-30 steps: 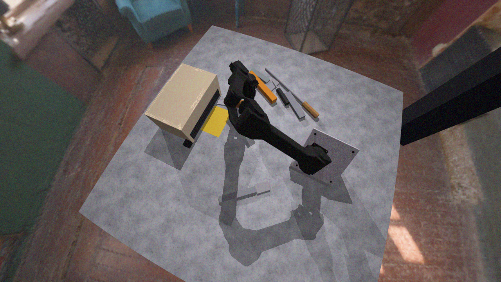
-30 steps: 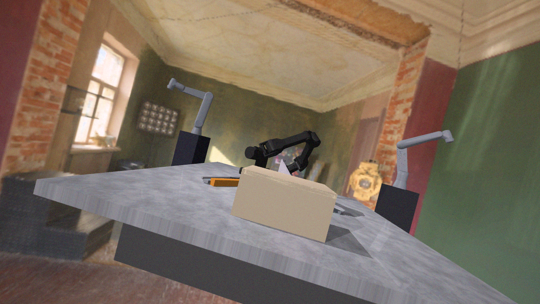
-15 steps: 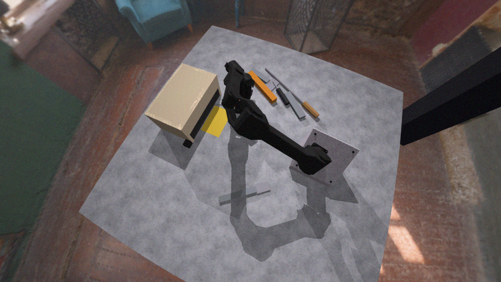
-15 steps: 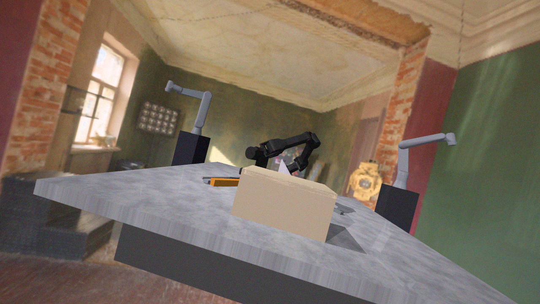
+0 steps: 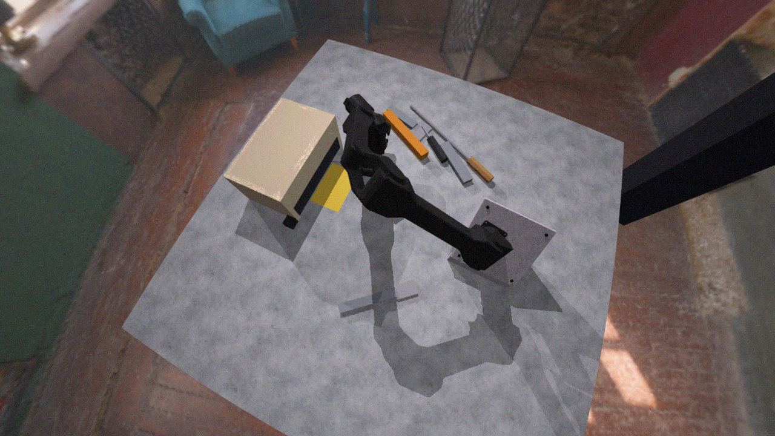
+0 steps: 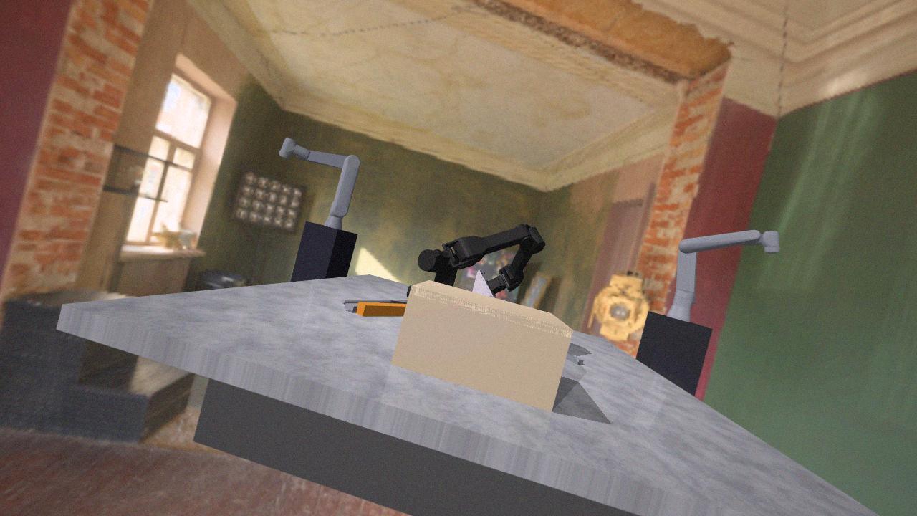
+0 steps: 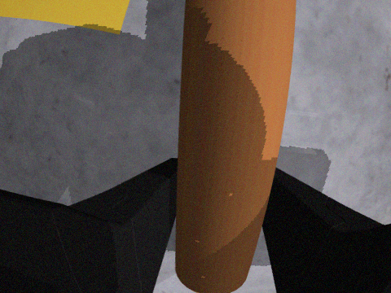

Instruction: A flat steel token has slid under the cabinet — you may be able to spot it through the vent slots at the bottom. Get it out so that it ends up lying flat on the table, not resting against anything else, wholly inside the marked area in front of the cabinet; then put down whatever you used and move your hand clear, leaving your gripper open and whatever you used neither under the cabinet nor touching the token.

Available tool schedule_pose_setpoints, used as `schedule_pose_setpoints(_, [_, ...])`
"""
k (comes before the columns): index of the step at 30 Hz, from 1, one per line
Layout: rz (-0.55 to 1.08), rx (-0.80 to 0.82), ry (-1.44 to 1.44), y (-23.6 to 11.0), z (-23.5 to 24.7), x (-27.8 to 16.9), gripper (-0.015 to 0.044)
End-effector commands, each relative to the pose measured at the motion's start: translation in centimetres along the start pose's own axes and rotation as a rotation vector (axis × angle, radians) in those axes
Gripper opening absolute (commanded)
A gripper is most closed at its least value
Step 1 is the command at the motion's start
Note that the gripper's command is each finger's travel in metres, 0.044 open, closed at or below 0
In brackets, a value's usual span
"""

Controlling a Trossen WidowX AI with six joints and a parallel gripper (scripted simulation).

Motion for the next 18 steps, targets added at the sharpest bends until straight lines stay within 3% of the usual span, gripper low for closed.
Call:
schedule_pose_setpoints(1, [0.002,0.001,-0.002,0.1,0.7,0.0,0.0000])
schedule_pose_setpoints(18, [0.003,0.002,-0.001,0.2,2.3,-0.1,0.0000])
Point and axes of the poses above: the point midway between the two fingers, 35 mm back from their tips, its own y axis out along the fingers, its own z axis across the jaws, x = y × z, the point moved 2 cm from there along -y, back along the fingers, and after that the axes turned 5 degrees about y, right-handed, at the moved point
